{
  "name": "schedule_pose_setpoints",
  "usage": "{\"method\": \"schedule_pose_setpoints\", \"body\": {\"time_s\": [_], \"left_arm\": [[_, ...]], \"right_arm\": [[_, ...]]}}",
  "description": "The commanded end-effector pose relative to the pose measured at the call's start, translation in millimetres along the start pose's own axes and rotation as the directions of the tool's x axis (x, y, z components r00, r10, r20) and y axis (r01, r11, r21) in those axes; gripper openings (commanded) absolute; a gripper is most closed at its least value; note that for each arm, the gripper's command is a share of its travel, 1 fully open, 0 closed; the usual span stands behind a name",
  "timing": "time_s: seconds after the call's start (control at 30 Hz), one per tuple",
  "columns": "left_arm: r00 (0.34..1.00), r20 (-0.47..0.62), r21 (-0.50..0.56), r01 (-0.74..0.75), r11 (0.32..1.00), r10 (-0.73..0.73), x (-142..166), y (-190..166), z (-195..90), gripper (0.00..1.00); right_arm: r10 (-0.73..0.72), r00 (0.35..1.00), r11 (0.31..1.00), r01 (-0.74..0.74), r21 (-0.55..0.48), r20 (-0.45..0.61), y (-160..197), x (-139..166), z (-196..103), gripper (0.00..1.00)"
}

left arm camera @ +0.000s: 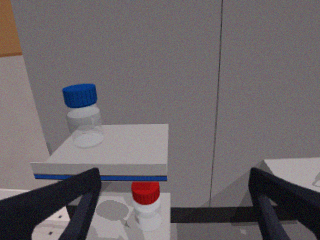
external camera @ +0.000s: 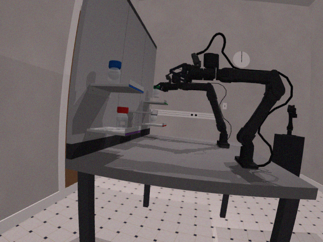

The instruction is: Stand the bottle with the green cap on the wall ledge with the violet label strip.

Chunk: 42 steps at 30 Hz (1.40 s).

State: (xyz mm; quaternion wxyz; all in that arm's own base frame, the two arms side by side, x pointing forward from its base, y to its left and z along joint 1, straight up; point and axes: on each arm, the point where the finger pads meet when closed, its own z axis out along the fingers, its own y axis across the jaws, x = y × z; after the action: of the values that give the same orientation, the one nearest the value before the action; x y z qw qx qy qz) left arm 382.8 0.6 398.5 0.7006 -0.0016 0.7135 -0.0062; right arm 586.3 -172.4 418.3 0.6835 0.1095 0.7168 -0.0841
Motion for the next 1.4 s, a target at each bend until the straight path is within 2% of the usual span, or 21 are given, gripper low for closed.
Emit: {"method": "schedule_pose_setpoints", "body": {"time_s": [0.0,0.23,0.3,0.43,0.57,0.77,0.9,1.03,1.3,1.37], "left_arm": [[0.999,0.048,0.000,-0.011,1.000,0.011,-21,-2,-4,1.00],[0.999,0.048,0.000,-0.011,1.000,0.011,-21,-2,-4,1.00],[0.999,0.048,0.000,-0.011,1.000,0.011,-21,-2,-4,1.00],[0.999,0.048,0.000,-0.011,1.000,0.011,-21,-2,-4,1.00],[0.999,0.048,0.000,-0.011,1.000,0.011,-21,-2,-4,1.00],[0.999,0.048,0.000,-0.011,1.000,0.011,-21,-2,-4,1.00],[0.999,0.048,0.000,-0.011,1.000,0.011,-21,-2,-4,1.00],[0.999,0.048,0.000,-0.011,1.000,0.011,-21,-2,-4,1.00],[0.999,0.048,0.000,-0.011,1.000,0.011,-21,-2,-4,1.00],[0.999,0.048,0.000,-0.011,1.000,0.011,-21,-2,-4,1.00]], "right_arm": [[0.028,0.993,0.996,-0.037,0.078,0.117,52,-27,-24,0.50],[0.043,0.995,0.997,-0.048,0.059,0.089,178,15,-75,0.50],[0.043,0.995,0.997,-0.048,0.059,0.089,178,15,-75,0.50],[0.041,0.997,0.999,-0.041,-0.007,0.063,261,45,-132,0.50],[0.031,0.998,0.999,-0.029,-0.040,0.046,303,69,-180,0.50],[0.013,0.999,0.997,-0.011,-0.080,0.030,332,90,-221,0.50],[0.008,1.000,0.996,-0.006,-0.085,0.027,334,92,-224,0.50],[-0.001,1.000,0.991,0.005,-0.133,0.027,344,93,-229,0.50],[-0.002,0.998,0.919,0.029,-0.394,0.069,354,89,-231,0.50],[-0.005,0.997,0.902,0.037,-0.431,0.074,351,90,-232,0.50]]}}
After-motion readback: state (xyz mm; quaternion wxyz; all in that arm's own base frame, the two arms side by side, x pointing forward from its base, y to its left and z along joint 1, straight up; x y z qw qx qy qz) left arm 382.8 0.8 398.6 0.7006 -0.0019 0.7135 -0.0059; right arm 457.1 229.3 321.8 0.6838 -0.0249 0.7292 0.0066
